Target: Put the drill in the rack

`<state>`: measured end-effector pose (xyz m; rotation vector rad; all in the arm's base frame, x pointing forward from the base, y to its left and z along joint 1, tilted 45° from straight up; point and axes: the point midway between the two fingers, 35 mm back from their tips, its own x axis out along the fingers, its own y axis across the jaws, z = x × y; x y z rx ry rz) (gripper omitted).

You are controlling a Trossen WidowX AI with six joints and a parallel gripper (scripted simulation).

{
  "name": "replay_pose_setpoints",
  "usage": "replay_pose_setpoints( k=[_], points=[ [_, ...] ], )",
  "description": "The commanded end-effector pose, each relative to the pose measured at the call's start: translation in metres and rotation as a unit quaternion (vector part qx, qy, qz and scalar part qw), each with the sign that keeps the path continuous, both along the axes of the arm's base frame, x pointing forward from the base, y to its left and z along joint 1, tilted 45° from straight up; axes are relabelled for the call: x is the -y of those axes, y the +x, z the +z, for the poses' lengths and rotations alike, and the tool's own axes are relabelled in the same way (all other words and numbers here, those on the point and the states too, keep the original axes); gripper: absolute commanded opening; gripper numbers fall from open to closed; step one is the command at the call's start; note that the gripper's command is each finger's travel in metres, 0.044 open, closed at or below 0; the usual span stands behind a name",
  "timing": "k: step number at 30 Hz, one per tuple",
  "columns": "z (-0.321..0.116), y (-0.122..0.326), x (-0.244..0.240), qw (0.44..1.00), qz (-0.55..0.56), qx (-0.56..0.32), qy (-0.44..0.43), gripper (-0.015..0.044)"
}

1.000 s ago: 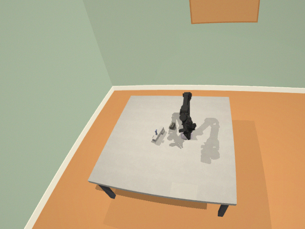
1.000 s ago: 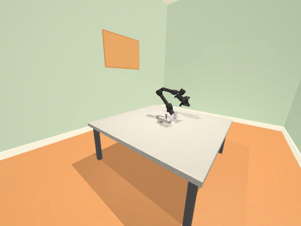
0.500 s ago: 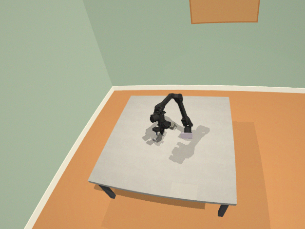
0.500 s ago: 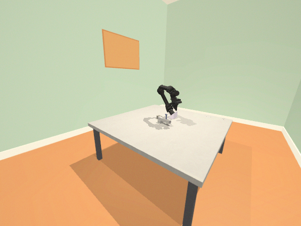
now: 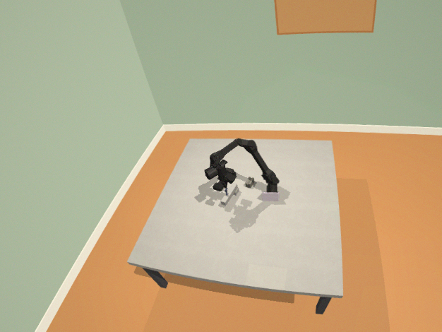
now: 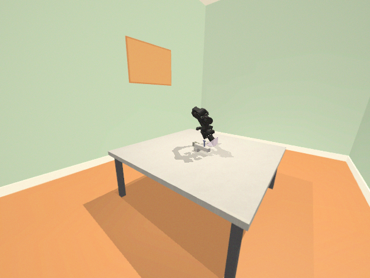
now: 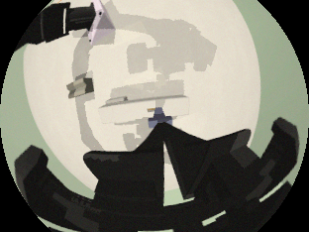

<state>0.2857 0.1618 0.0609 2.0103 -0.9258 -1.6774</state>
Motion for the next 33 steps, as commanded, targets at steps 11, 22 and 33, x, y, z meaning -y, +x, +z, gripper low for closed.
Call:
replay_pose_setpoints(
  k=[11,22,33],
  points=[
    [-0.010,0.003,0.009,1.000,0.007,-0.003,-0.006,0.0000],
    [-0.013,0.004,0.012,1.000,0.007,-0.002,-0.006,0.0000],
    [-0.015,0.004,0.014,1.000,0.007,-0.002,-0.006,0.0000]
  ],
)
